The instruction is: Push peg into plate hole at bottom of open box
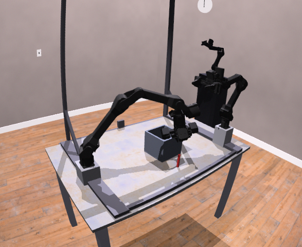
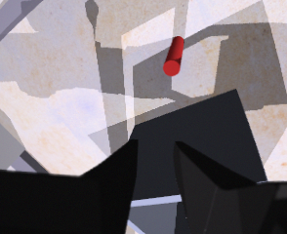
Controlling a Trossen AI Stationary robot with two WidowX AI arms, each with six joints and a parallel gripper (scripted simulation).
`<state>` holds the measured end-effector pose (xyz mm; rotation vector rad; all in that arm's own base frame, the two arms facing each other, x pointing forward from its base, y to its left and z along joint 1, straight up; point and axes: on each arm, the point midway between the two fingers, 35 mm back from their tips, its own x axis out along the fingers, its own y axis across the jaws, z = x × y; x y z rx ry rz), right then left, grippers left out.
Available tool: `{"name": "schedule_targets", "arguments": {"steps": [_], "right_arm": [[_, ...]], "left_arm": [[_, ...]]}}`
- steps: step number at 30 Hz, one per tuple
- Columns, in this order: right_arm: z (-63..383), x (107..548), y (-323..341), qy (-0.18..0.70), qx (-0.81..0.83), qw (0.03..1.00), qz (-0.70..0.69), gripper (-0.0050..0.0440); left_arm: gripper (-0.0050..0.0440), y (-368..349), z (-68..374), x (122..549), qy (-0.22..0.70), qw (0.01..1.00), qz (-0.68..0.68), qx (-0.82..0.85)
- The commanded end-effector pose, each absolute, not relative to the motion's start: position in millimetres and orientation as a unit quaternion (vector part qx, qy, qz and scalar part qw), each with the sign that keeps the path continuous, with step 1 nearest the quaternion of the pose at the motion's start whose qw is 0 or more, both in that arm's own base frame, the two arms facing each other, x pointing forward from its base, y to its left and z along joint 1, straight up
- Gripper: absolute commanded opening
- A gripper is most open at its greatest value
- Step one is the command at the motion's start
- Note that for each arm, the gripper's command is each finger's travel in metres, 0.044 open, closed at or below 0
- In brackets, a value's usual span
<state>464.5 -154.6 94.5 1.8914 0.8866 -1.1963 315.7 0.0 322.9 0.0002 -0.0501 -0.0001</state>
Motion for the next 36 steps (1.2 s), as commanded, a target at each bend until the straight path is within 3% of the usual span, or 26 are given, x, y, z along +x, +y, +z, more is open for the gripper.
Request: {"name": "schedule_targets", "arguments": {"steps": [1,11,14,28,36], "right_arm": [[136.2,464.3,-140.9,0.335,0.714,0.468,-0.398,0.0105],[184.1,459.3,-112.3,0.323,0.632,0.642,-0.291,0.0105],[181.0,462.8,-116.2,0.322,0.637,0.635,-0.295,0.0105],[244.6,430.1,-67.6,0.255,0.451,0.843,-0.148,0.0105],[259.7,413.1,-51.5,0.221,0.373,0.895,-0.105,0.0105]], "left_arm": [[0.0440,-1.5,323.5,314.1,-0.027,1.000,-0.003,0.001],[0.0440,-1.5,323.5,314.1,-0.027,1.000,-0.003,0.001],[0.0440,-1.5,323.5,314.1,-0.027,1.000,-0.003,0.001],[0.0440,-1.5,323.5,314.1,-0.027,1.000,-0.003,0.001],[0.0440,-1.5,323.5,314.1,-0.027,1.000,-0.003,0.001]]}}
